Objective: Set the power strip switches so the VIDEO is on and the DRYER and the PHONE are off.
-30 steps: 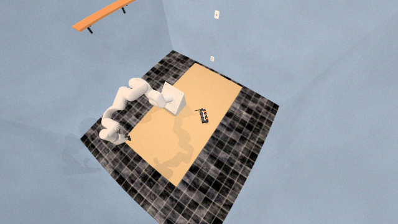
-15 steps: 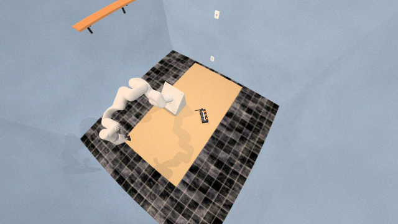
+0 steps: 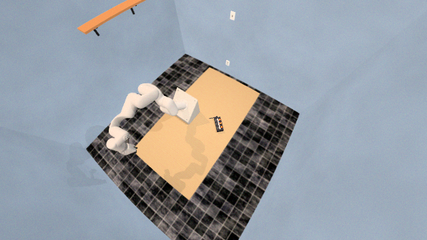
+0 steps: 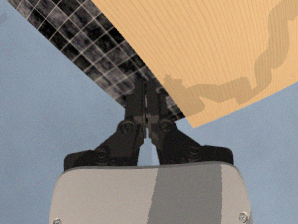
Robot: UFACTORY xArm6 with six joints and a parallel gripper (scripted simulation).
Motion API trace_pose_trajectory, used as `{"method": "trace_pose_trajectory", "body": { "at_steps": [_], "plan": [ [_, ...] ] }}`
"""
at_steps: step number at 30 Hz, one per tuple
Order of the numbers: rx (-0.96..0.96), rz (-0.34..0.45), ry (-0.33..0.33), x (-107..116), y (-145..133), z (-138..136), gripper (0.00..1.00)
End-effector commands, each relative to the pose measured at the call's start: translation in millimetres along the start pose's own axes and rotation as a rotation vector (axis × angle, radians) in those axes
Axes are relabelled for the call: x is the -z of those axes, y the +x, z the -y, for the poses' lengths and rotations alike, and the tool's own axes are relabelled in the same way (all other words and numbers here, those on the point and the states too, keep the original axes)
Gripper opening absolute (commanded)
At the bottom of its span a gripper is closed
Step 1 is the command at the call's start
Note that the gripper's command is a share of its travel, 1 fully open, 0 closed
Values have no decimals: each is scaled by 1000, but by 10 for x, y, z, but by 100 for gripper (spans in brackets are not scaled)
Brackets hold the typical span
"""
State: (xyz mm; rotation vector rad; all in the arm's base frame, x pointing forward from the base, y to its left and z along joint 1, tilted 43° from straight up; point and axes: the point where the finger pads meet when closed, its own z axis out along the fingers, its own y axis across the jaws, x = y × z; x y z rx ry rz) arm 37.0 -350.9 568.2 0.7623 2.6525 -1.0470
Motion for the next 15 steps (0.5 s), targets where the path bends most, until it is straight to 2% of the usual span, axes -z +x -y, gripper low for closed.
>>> {"method": "trace_pose_trajectory", "body": {
  "at_steps": [1,12,15],
  "plan": [
    [0,3,3,18,-4,8,0],
    [0,3,2,12,-10,6,0],
    [7,-1,-15,-61,-79,-29,0]
  ]
}}
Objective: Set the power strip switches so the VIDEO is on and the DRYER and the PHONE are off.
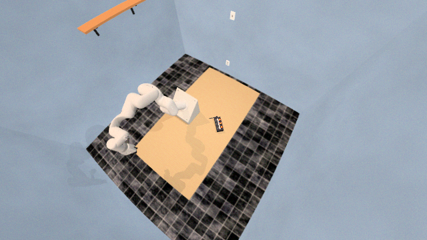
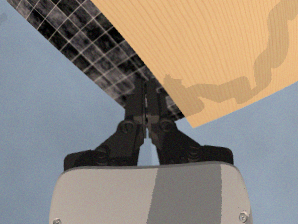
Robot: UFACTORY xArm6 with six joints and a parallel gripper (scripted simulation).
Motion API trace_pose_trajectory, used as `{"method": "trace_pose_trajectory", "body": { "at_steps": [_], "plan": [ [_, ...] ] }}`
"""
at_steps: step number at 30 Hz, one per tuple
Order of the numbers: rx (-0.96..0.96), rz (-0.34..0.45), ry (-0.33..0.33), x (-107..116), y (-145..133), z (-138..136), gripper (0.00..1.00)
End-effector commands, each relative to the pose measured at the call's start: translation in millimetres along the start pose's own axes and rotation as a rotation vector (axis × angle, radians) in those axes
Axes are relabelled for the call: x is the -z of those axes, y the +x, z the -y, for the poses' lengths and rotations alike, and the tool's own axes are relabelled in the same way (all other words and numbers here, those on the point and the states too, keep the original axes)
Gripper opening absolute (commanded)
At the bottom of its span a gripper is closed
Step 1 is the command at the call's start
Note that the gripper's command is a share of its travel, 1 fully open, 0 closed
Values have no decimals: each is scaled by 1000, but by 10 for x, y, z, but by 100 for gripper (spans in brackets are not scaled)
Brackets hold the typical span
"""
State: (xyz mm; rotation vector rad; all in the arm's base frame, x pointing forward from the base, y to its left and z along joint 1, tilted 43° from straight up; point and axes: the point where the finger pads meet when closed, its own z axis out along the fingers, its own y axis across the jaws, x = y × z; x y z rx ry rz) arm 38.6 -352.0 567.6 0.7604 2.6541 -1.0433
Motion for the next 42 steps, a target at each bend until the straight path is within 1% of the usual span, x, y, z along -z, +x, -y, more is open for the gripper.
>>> {"method": "trace_pose_trajectory", "body": {
  "at_steps": [1,3,5,7,8,9,10,11,12,13,15,16,17,18,20,21,22,24,25,27,28,29,31,32,33,37,38,40,41,42],
  "plan": [
    [10,-4,-24,-102,-112,-50,0],
    [10,-4,-24,-102,-112,-50,0],
    [26,-13,-58,-256,-264,-141,0],
    [52,-29,-105,-475,-489,-303,0],
    [52,-29,-105,-475,-489,-303,0],
    [69,-40,-133,-606,-630,-422,0],
    [69,-40,-133,-606,-630,-422,0],
    [90,-54,-161,-748,-787,-571,0],
    [90,-54,-161,-748,-787,-571,0],
    [115,-70,-190,-899,-958,-755,0],
    [115,-70,-190,-899,-958,-755,0],
    [144,-88,-219,-1053,-1140,-979,0],
    [144,-88,-219,-1053,-1140,-979,0],
    [178,-109,-245,-1173,-1283,-1200,0],
    [178,-109,-245,-1173,-1283,-1200,0],
    [216,-132,-269,-1316,-1462,-1494,0],
    [216,-132,-269,-1356,-1512,-1554,0],
    [216,-132,-269,-1356,-1512,-1554,0],
    [258,-157,-289,-1481,-1670,-1880,0],
    [258,-157,-289,-1496,-1689,-1907,0],
    [305,-183,-304,-1577,-1785,-2191,0],
    [305,-183,-304,-1621,-1846,-2295,0],
    [305,-183,-304,-1624,-1850,-2302,0],
    [354,-209,-313,-1714,-1958,-2675,0],
    [354,-209,-313,-1735,-1986,-2734,0],
    [354,-209,-313,-1735,-1986,-2734,0],
    [408,-234,-315,-1829,-2091,-3198,0],
    [408,-234,-315,-1829,-2091,-3198,0],
    [463,-257,-311,-1860,-2110,-3471,0],
    [463,-257,-311,-1883,-2139,-3587,0]
  ]
}}
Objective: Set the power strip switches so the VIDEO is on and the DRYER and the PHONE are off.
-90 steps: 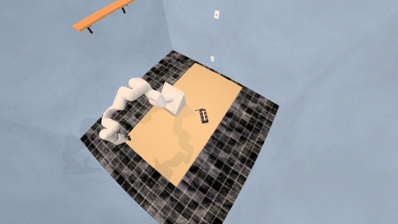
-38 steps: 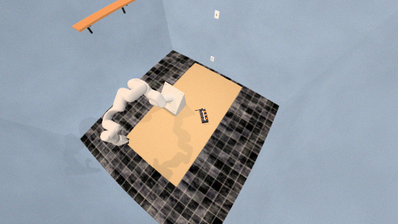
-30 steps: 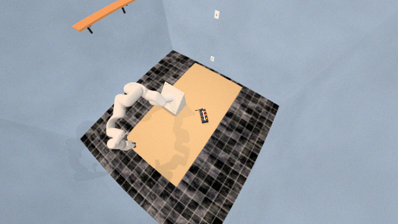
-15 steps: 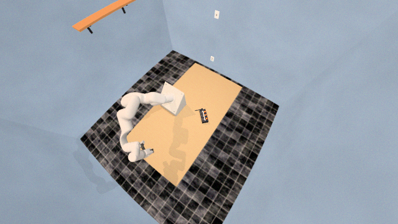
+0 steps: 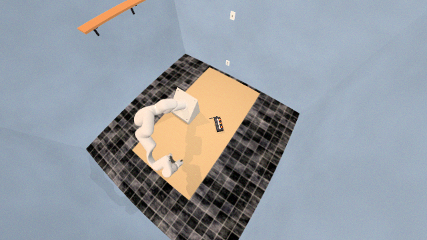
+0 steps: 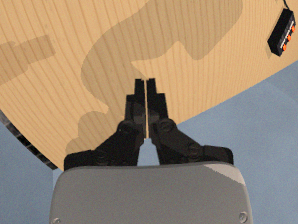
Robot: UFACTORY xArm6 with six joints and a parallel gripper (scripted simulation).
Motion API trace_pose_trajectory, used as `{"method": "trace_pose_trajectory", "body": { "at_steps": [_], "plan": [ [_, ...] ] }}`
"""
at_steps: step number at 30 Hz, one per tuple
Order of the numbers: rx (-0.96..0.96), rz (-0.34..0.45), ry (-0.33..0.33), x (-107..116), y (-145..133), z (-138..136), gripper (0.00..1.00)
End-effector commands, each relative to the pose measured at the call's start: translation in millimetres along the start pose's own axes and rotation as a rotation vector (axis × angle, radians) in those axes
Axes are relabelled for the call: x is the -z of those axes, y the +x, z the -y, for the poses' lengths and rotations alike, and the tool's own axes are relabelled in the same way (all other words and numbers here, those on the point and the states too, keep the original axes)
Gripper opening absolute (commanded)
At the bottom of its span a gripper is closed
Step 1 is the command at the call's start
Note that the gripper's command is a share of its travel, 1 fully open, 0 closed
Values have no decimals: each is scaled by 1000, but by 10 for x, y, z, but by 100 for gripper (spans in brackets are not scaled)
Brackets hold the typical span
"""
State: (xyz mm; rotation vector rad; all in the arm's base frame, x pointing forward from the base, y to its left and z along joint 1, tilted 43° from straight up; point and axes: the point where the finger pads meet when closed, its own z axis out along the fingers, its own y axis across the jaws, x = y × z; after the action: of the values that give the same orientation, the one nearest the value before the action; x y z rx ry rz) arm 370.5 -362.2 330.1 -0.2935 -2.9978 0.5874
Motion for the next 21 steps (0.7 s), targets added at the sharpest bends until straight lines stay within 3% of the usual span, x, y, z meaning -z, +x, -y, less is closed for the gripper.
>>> {"method": "trace_pose_trajectory", "body": {
  "at_steps": [1,2,3,4,6,7,8,12,13,16,17,20,21],
  "plan": [
    [60,-45,-1,-240,-390,-458,0],
    [60,-45,-1,-240,-390,-458,0],
    [111,-77,10,-351,-529,-738,0],
    [111,-77,10,-399,-604,-837,0],
    [111,-77,10,-413,-627,-867,0],
    [163,-107,28,-530,-745,-1174,0],
    [163,-107,28,-574,-809,-1277,0],
    [163,-107,28,-584,-823,-1301,0],
    [215,-134,51,-752,-975,-1747,0],
    [215,-134,51,-752,-975,-1747,0],
    [265,-158,80,-873,-1046,-2087,0],
    [265,-158,80,-917,-1081,-2196,0],
    [314,-179,114,-1043,-1118,-2540,0]
  ]
}}
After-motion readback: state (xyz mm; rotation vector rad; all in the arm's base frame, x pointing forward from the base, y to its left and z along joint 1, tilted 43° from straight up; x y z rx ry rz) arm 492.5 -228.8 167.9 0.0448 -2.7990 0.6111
